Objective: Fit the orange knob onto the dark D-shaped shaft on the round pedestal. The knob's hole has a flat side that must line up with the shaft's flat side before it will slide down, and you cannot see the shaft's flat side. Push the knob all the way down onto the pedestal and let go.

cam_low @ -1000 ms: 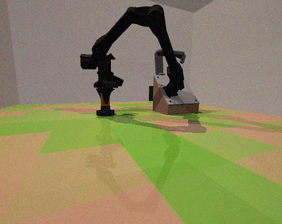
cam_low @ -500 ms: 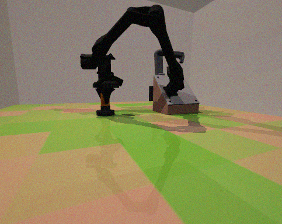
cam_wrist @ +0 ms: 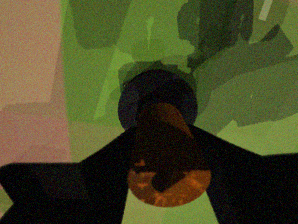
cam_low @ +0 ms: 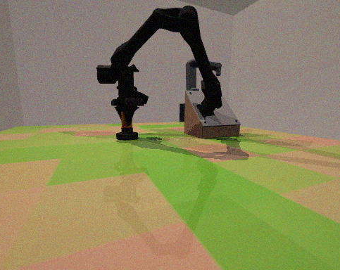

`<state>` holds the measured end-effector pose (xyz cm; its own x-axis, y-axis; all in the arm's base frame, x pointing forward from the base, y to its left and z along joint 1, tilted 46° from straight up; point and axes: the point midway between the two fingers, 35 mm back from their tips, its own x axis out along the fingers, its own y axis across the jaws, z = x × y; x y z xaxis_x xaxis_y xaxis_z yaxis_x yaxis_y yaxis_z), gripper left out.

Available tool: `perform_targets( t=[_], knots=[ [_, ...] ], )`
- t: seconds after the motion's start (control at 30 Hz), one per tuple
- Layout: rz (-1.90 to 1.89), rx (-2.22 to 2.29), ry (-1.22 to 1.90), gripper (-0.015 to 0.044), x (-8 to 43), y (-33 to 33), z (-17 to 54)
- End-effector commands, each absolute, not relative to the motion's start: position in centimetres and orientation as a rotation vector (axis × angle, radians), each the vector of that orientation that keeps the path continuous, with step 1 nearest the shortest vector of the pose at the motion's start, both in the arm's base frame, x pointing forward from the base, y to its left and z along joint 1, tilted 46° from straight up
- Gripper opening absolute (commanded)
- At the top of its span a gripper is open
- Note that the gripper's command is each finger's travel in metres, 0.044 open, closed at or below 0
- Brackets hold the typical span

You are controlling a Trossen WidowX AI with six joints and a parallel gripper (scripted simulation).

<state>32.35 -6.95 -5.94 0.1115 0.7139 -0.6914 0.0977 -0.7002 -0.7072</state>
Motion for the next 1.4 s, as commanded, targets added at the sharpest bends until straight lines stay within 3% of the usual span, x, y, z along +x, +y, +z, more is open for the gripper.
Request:
perform_targets(
  t=[0.0,1.37],
  knots=[
    [1.649,-1.896,-0.780,0.0000,32.00,-7.26,-6.29],
    [1.657,-1.822,-0.677,0.0000,32.00,-7.26,-6.30]
  ],
)
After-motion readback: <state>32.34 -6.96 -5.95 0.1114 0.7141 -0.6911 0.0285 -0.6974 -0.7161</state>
